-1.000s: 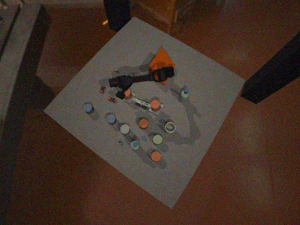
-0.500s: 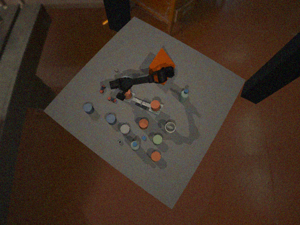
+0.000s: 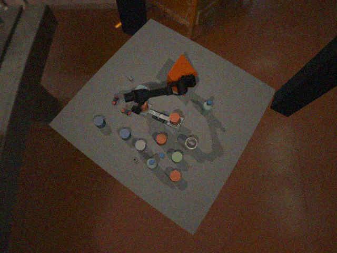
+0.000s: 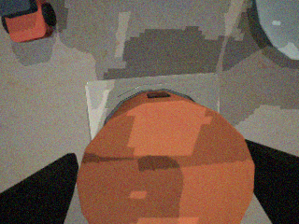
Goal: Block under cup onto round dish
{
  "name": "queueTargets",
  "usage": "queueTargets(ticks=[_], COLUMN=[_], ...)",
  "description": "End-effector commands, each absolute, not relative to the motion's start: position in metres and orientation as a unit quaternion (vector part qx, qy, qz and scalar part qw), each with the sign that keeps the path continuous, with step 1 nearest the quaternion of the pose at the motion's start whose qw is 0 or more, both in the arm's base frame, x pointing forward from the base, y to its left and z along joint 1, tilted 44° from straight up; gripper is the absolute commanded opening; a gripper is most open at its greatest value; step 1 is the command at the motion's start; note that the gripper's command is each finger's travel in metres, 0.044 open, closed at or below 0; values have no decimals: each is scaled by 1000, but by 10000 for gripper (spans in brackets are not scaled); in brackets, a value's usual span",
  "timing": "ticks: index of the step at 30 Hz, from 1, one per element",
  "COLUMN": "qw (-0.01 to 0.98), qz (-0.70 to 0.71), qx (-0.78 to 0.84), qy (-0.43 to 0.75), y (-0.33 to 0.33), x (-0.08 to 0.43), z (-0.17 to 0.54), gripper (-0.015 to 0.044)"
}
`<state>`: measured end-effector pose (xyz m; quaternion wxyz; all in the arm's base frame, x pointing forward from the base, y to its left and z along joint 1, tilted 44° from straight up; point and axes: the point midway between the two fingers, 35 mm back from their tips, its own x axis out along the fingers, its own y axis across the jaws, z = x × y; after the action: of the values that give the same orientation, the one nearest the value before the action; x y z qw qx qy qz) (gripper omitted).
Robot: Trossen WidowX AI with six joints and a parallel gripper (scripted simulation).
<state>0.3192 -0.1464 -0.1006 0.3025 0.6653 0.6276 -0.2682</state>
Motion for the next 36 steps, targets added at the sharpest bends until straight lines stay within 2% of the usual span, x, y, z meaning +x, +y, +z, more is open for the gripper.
queueTargets(ticks=[1,2,5,14,25,36], qw=[297,297,297,297,297,298], qz=[-268,-268,-268,-268,-269,-269], qx=[665,665,665,665,665,665], qy=[630,630,630,630,630,630], y=[-139,-139,-139,-139,-146,-157], x=[318,318,318,318,319,320], z=[-106,-106,-106,-106,-100,-91], gripper=[440,440,361,301,12,0])
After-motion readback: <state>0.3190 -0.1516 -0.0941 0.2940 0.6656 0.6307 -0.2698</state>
